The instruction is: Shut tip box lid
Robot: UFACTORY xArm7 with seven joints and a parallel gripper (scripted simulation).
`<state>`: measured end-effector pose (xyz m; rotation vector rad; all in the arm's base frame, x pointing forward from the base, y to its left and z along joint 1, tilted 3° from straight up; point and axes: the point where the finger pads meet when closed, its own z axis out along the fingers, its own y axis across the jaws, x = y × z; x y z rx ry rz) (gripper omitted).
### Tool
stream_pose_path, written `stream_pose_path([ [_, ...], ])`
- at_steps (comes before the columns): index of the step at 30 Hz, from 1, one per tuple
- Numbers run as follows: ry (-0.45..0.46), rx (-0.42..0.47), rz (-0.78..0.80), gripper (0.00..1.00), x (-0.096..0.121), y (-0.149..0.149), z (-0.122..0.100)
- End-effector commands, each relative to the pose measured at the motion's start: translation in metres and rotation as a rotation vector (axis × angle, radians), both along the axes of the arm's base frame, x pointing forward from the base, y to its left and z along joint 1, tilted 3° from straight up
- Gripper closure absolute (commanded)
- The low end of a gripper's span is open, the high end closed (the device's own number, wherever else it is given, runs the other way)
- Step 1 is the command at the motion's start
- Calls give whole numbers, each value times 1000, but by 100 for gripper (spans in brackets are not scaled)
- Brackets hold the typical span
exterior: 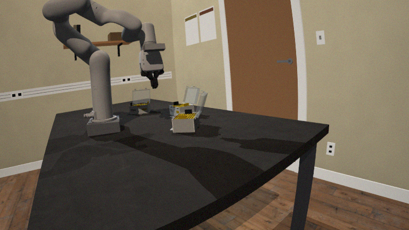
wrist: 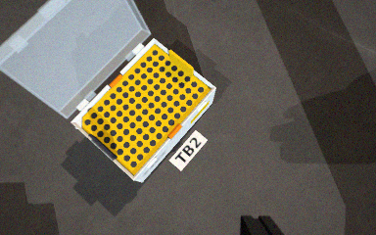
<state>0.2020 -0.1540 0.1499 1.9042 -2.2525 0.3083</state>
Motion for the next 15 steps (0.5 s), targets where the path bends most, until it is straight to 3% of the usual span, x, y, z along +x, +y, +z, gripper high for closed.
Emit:
stream_pose_path([
  [1, -3, -2, 0, 100, 1, -1, 1],
  [5, -3, -2, 0, 100, 1, -1, 1],
  [15, 29, 79, 322, 100, 28, -43, 6],
])
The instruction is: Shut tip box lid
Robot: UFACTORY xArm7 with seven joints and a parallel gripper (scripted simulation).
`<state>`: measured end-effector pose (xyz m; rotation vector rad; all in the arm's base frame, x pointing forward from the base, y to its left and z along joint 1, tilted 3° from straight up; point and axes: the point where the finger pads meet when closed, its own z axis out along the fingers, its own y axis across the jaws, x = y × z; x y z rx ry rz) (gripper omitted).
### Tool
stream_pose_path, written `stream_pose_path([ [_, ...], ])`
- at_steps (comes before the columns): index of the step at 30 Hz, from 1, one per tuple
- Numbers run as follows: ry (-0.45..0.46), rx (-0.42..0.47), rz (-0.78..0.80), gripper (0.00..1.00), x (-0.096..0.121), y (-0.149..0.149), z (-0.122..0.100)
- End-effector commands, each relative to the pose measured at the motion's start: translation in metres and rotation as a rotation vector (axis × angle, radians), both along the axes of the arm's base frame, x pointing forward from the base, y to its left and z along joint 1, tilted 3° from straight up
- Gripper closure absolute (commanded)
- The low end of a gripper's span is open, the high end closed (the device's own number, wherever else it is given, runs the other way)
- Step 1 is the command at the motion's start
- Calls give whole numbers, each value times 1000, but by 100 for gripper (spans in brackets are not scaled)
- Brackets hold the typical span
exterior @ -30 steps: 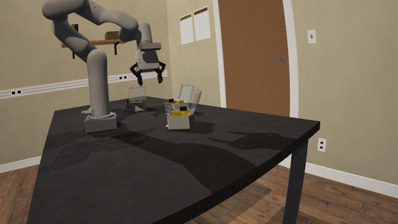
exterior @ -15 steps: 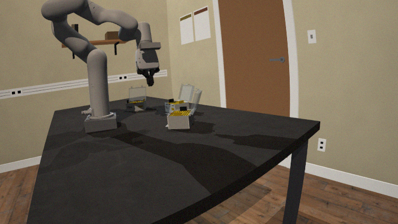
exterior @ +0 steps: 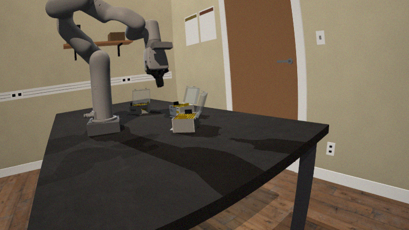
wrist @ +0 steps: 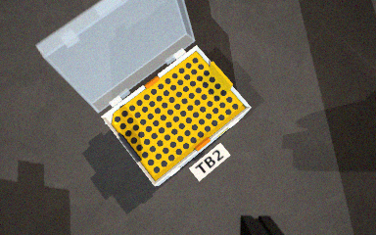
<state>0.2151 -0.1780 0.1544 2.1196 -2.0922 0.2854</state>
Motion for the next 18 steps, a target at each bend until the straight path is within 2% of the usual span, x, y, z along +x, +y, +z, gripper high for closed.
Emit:
stream_pose_path([
  [1, 19, 58, 175, 100, 18, -23, 2],
  [3, 19, 58, 175, 100, 18, -23, 2],
  [18, 71, 178, 658, 100, 58, -86, 9],
])
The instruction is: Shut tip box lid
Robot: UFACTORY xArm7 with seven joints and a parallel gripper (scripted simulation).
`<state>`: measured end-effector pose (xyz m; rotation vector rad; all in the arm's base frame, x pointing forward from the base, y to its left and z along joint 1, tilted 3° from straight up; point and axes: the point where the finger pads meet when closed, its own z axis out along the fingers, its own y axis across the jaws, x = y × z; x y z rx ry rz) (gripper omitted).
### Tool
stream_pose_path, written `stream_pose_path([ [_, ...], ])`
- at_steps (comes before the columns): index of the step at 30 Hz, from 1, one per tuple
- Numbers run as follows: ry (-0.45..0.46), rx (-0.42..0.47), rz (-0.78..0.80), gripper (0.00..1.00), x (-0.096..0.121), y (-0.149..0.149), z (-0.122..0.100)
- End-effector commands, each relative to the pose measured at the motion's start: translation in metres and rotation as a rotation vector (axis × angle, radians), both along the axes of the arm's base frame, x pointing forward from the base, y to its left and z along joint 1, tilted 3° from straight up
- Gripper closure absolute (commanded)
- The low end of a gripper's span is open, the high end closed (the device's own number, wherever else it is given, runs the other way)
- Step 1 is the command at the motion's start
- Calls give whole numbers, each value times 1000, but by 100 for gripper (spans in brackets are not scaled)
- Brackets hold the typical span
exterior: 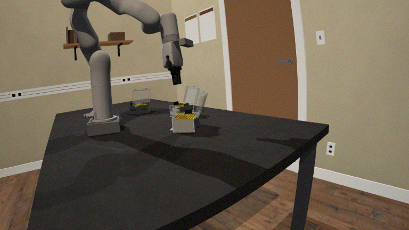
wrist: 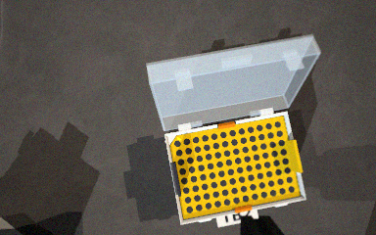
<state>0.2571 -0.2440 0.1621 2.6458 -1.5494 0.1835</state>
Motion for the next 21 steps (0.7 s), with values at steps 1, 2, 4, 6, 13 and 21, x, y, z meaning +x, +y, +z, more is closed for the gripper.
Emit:
stream_pose_path([
  [1, 31, 83, 161, 100, 16, -20, 1],
  [2, 31, 83, 161, 100, 16, -20, 1],
  [4, 35, 93, 202, 100, 21, -28, 2],
  [6, 35, 93, 202, 100, 27, -36, 3],
  [13, 35, 93, 202, 100, 46, -66, 7],
  [21, 35, 92, 201, 100, 62, -91, 9],
])
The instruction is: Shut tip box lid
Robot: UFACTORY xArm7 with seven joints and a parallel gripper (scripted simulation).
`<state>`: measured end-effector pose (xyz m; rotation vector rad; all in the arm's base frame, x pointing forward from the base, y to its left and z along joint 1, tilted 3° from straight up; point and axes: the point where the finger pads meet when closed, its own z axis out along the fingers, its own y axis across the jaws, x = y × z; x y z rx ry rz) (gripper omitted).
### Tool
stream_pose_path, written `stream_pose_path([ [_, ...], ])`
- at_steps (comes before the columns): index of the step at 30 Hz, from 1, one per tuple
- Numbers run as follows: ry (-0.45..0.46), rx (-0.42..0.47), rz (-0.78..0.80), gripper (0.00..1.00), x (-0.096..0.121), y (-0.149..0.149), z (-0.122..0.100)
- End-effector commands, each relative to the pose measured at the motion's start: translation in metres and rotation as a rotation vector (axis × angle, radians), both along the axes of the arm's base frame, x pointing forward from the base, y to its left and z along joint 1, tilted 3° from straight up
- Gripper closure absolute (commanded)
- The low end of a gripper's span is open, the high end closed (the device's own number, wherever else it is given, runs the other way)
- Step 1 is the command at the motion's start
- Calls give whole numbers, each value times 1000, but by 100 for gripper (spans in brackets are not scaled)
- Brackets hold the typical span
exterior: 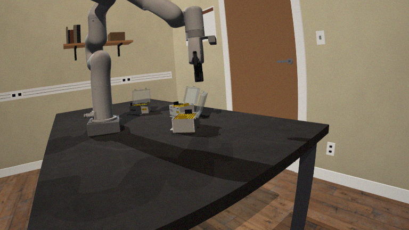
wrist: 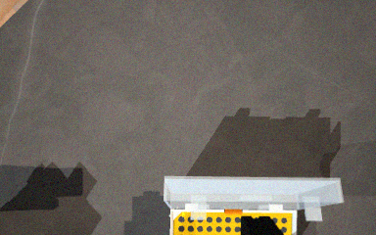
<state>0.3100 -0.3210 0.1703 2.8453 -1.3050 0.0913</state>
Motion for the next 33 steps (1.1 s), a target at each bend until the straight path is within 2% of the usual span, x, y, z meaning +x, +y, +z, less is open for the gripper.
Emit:
stream_pose_path([
  [1, 3, 17, 1, 100, 12, -18, 2],
  [12, 3, 16, 1, 100, 40, -62, 7],
  [33, 2, 16, 1, 100, 40, -62, 7],
])
